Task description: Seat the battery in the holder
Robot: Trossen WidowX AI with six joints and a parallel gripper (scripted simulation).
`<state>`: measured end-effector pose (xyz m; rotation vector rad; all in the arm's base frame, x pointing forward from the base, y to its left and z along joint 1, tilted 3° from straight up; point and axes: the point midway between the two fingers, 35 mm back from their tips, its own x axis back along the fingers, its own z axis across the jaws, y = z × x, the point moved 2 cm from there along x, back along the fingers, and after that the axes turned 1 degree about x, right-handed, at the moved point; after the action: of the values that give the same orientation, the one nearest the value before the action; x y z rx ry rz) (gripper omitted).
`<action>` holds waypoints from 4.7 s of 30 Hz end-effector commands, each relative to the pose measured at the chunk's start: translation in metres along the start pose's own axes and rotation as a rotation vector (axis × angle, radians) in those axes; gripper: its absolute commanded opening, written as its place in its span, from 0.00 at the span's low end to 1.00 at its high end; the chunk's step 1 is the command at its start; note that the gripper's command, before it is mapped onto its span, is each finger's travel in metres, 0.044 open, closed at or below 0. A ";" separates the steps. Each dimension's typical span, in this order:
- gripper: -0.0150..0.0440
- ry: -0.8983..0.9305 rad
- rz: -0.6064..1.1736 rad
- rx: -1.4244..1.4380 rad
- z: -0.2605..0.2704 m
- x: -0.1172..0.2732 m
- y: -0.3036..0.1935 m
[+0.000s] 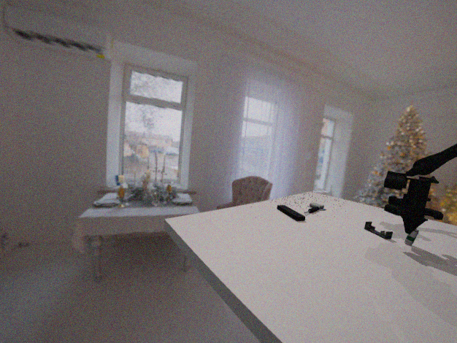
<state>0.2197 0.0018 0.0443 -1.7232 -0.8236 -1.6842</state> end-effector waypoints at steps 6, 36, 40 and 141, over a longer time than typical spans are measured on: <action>0.25 -0.007 0.000 0.003 -0.017 -0.001 -0.003; 0.25 -0.008 0.000 0.003 -0.031 0.079 -0.005; 0.25 -0.014 0.013 0.005 -0.032 0.074 -0.006; 0.38 -0.008 -0.007 -1.364 -0.042 0.017 0.005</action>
<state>0.1851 -0.0336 0.0562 -2.5079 0.7040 -2.4614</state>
